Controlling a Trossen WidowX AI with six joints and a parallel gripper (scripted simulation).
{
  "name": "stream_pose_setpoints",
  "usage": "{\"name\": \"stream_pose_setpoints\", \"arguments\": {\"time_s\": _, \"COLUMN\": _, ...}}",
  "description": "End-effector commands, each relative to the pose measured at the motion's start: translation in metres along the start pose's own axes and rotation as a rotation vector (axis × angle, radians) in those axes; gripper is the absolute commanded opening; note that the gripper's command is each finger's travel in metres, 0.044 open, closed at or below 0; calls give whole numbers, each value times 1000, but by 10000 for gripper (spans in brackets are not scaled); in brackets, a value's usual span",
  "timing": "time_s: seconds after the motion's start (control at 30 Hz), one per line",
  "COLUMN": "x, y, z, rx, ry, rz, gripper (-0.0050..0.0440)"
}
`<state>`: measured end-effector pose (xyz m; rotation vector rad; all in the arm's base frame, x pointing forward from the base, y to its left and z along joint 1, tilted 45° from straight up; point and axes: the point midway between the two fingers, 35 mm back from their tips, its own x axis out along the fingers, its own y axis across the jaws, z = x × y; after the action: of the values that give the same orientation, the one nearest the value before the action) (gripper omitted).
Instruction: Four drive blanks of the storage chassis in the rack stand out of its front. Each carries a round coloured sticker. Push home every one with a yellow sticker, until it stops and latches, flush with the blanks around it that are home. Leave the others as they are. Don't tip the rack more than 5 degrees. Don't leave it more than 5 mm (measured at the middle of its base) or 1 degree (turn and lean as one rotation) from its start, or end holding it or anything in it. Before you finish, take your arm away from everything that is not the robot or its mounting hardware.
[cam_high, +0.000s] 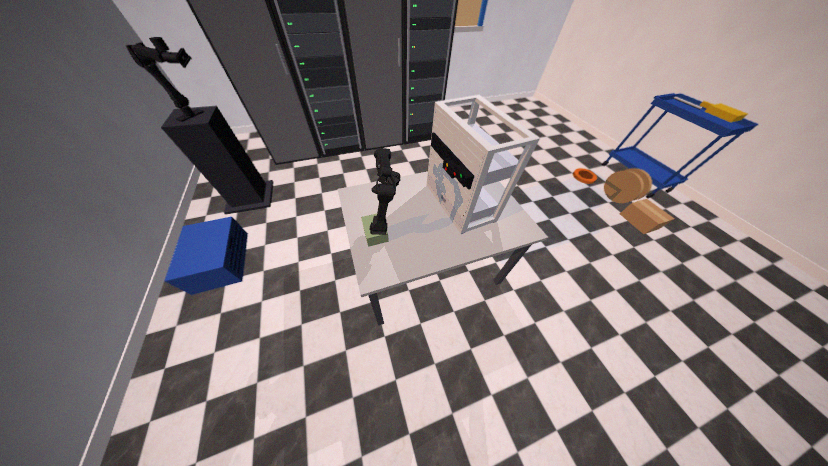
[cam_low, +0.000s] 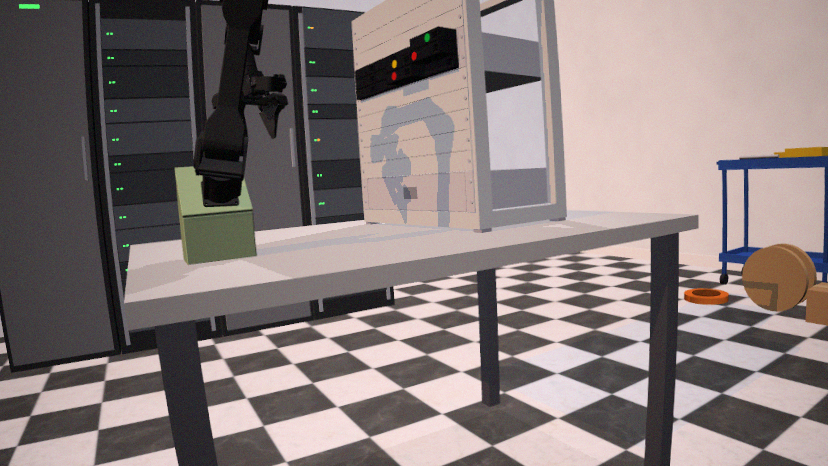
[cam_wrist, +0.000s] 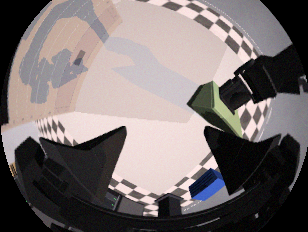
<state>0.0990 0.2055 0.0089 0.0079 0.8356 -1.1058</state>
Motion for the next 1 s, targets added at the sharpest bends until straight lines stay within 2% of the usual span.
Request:
{"name": "stream_pose_setpoints", "arguments": {"time_s": 0.0, "x": -4, "y": 1, "z": 1, "rx": 6, "ry": 12, "rz": 13, "gripper": 440}}
{"name": "stream_pose_setpoints", "arguments": {"time_s": 0.67, "x": -4, "y": 3, "z": 0, "rx": -13, "ry": 18, "rz": 23, "gripper": 440}}
{"name": "stream_pose_setpoints", "arguments": {"time_s": 0.97, "x": -3, "y": 6, "z": 0, "rx": -68, "ry": 32, "rz": 53, "gripper": 440}}
